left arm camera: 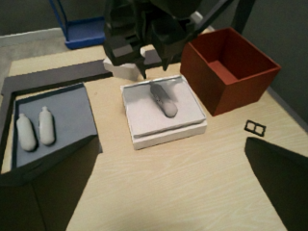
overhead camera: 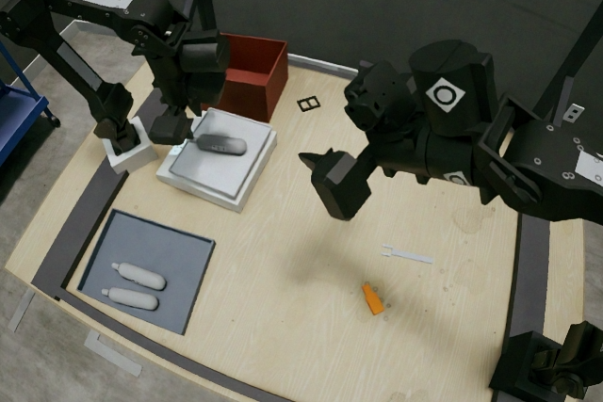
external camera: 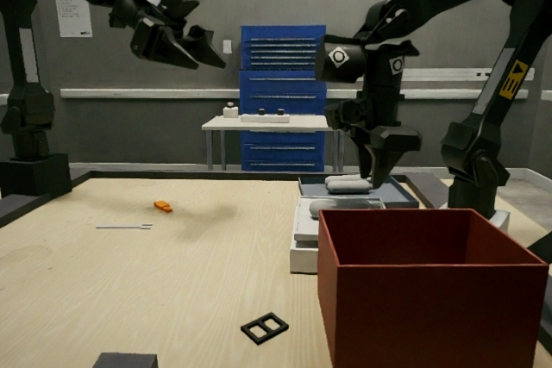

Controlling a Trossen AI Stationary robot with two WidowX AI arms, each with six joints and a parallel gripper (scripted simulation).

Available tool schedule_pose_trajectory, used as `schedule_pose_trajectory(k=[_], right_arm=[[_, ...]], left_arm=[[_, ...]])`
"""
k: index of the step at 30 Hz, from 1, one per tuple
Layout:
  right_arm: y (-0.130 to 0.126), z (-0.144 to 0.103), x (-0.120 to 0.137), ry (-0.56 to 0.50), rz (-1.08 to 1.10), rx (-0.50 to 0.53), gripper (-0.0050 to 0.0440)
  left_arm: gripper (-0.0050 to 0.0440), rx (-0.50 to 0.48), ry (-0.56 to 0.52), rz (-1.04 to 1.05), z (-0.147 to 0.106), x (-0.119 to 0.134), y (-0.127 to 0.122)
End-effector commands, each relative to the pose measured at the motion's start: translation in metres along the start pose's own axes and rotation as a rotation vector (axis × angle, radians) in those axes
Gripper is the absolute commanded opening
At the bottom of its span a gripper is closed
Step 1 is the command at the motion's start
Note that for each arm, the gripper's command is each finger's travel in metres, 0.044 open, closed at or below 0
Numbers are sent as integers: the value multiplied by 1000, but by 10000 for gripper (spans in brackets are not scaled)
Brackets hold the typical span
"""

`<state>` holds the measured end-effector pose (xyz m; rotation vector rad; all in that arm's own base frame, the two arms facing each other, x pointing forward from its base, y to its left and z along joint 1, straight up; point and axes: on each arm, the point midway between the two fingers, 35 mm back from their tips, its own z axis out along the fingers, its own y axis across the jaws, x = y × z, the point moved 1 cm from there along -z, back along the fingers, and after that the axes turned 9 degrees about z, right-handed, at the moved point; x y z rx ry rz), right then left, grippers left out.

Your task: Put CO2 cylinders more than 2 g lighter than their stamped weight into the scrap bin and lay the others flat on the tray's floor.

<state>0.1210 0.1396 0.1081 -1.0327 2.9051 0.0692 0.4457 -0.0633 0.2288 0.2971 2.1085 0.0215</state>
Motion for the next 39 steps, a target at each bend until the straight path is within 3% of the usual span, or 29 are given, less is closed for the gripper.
schedule_pose_trajectory(k=[1, 12, 39], right_arm=[[2, -2, -16, 3, 19, 9, 249], [4, 9, -29, 44, 42, 22, 249], [2, 48, -21, 66, 41, 26, 249]], left_arm=[[440, -4, -25, -2, -5, -9, 1], [440, -4, -25, -2, -5, -9, 1], [440, -4, -25, -2, -5, -9, 1]])
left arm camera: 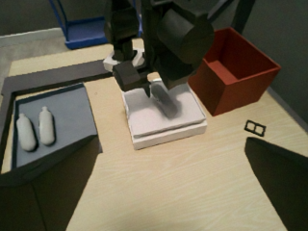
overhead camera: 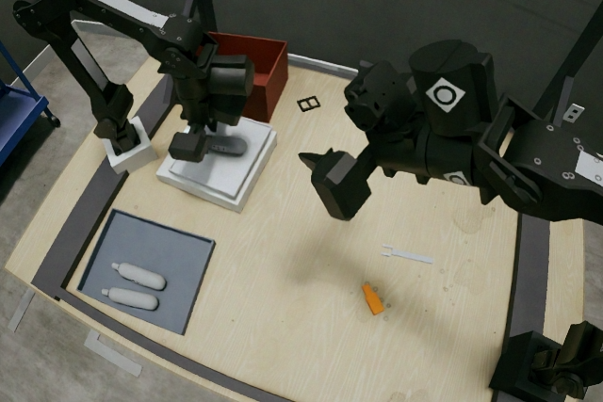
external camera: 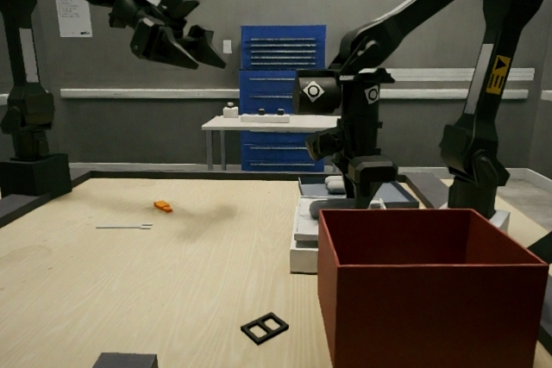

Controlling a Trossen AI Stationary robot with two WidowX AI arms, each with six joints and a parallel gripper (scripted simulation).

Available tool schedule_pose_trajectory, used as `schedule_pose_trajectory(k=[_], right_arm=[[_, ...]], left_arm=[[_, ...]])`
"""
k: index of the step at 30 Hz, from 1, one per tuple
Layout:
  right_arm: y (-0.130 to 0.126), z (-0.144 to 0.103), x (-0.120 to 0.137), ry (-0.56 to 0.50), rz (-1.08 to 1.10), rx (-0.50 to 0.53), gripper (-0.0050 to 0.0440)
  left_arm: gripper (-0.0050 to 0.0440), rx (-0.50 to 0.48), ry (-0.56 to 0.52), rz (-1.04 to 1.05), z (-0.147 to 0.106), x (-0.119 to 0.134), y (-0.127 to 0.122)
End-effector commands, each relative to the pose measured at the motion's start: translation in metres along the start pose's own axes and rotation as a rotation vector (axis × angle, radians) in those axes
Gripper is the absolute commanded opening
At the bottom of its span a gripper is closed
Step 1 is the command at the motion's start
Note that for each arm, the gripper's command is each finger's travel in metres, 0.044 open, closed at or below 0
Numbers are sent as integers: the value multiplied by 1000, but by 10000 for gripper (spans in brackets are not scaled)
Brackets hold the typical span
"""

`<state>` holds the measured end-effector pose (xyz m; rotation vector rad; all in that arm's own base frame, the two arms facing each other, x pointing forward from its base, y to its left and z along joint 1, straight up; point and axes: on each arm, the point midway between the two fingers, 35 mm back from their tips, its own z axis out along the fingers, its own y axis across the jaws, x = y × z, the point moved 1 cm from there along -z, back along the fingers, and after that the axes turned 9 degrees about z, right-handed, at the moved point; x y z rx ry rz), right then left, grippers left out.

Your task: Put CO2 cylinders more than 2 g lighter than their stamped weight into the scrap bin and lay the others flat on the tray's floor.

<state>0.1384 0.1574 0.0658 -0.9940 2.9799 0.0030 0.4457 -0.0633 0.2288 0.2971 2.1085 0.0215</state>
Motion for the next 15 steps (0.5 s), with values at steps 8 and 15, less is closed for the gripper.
schedule_pose_trajectory(k=[8, 15], right_arm=[[1, -1, -3, -19, 1, -2, 189], [1, -1, -3, -19, 1, -2, 149]], left_arm=[[440, -4, -25, -2, -5, -9, 1], [440, -4, -25, -2, -5, -9, 1]])
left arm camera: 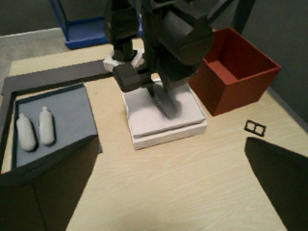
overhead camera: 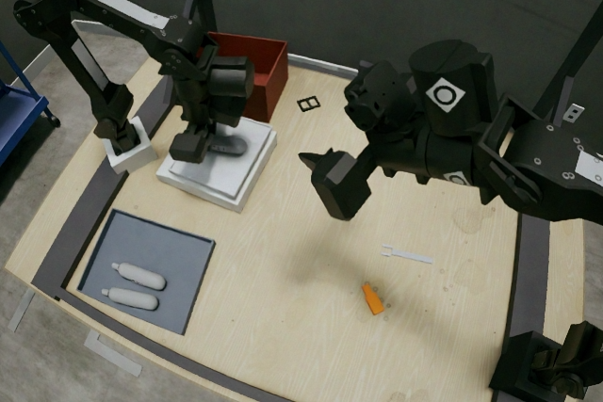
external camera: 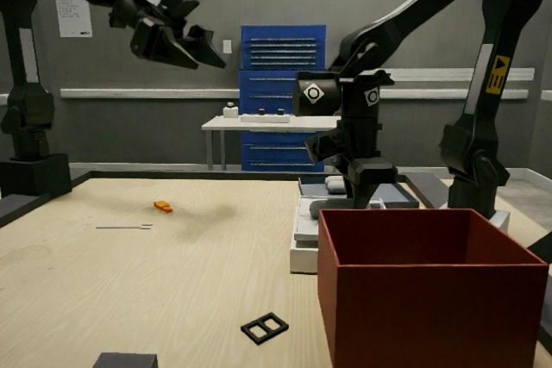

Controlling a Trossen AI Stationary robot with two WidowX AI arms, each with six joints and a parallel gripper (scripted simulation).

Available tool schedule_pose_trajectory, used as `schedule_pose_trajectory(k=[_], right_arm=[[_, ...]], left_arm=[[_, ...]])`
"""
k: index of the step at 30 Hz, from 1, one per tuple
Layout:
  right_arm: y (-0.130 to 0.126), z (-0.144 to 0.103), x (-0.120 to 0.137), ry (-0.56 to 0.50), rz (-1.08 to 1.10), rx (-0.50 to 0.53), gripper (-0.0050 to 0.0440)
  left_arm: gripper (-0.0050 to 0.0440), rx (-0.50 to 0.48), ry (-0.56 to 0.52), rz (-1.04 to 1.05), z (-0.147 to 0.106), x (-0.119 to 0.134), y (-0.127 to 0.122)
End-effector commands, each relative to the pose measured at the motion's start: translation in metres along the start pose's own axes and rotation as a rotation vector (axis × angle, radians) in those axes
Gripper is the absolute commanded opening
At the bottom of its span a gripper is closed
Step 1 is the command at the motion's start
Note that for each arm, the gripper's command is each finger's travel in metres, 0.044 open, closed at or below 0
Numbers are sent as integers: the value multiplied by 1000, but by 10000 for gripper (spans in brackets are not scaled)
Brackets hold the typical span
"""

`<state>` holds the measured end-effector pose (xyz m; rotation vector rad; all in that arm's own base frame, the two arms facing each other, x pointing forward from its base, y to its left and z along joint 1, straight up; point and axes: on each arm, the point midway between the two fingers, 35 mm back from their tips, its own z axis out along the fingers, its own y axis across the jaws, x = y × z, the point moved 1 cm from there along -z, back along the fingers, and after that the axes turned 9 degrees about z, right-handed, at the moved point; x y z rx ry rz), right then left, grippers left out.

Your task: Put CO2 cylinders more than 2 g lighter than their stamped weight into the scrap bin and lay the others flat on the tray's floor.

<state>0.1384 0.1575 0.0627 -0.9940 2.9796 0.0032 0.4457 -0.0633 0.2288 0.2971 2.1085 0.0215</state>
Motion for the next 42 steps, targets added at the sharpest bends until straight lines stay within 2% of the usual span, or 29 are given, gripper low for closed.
schedule_pose_trajectory(k=[1, 2, 8, 12, 13, 15, 24, 26, 35, 42], right_arm=[[1, -4, -3, -19, 1, -2, 149], [1, -4, -3, -19, 1, -2, 129], [1, -4, -3, -19, 1, -2, 103], [2, -14, -6, -36, 2, -6, 7], [2, -19, -6, -36, 2, -6, 0], [2, -19, -6, -36, 2, -6, 0], [1, -94, -3, -37, 2, -6, -4], [1, -103, -3, -37, 2, -6, -5], [11, -101, -7, -34, 9, -12, -50], [60, -107, -16, -86, 46, -63, -50]], left_arm=[[440, -4, -25, -2, -5, -9, 1], [440, -4, -25, -2, -5, -9, 1], [440, -4, -25, -2, -5, -9, 1], [440, -4, -25, -2, -5, -9, 1], [440, -4, -25, -2, -5, -9, 1], [440, -4, -25, -2, -5, -9, 1], [440, -4, -25, -2, -5, -9, 1], [440, -4, -25, -2, -5, -9, 1], [440, 4, -25, 3, 0, -15, -2], [440, 47, -34, 29, 21, -52, -22]])
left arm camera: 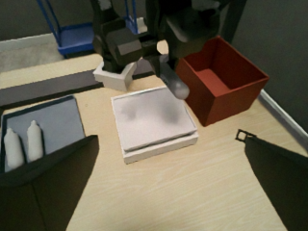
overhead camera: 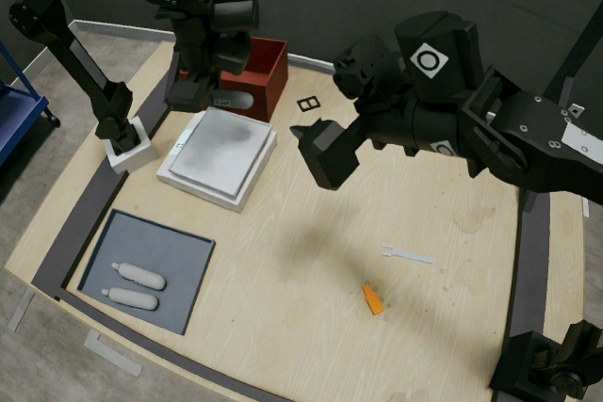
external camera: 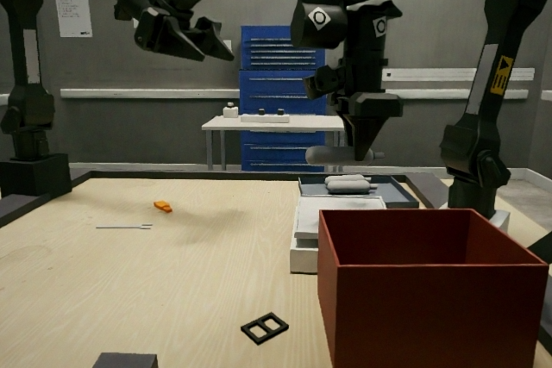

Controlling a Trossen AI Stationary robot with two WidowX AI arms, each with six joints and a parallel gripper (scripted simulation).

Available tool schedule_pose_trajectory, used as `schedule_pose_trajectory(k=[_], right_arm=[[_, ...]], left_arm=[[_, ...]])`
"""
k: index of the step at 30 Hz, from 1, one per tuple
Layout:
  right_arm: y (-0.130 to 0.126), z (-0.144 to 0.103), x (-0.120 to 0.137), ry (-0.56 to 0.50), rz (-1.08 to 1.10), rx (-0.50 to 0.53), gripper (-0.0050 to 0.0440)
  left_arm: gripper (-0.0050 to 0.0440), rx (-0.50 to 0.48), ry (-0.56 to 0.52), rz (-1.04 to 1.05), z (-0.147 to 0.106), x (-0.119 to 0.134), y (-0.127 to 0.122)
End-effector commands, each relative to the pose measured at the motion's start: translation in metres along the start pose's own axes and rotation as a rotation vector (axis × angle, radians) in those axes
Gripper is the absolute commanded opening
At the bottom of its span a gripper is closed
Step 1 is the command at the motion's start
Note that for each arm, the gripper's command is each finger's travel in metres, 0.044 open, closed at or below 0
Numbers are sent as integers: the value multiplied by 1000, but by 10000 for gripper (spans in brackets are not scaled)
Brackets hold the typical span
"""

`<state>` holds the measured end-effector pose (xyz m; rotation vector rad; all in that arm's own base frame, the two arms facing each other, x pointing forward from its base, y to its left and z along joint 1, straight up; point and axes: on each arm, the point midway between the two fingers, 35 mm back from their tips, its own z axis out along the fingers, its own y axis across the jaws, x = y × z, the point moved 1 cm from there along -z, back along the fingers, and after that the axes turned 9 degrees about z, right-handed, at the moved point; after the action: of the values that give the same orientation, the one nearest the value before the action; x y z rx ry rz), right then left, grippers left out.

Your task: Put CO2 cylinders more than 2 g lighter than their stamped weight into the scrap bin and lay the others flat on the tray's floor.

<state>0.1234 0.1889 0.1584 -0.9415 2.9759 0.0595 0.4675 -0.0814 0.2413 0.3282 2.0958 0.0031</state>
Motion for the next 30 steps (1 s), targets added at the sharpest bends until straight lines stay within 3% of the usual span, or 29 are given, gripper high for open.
schedule_pose_trajectory(k=[1, 5, 7, 14, 19, 30], right_arm=[[36, -11, -9, -64, 22, -47, -50], [77, -12, -3, -89, 24, -68, -50], [77, -12, -3, -89, 24, -68, -50], [136, -4, 34, -103, -45, -37, -50], [164, 3, 62, -79, -46, -33, -50], [165, 21, 65, 16, -28, 5, -50]], left_arm=[[440, 32, -24, 18, 13, -34, -14], [440, 68, -32, 41, 31, -59, -34], [440, 68, -32, 41, 31, -59, -34], [440, 114, -41, 72, 54, -87, -64], [440, 137, -46, 85, 63, -97, -80], [440, 138, -41, 86, 68, -97, -82]])
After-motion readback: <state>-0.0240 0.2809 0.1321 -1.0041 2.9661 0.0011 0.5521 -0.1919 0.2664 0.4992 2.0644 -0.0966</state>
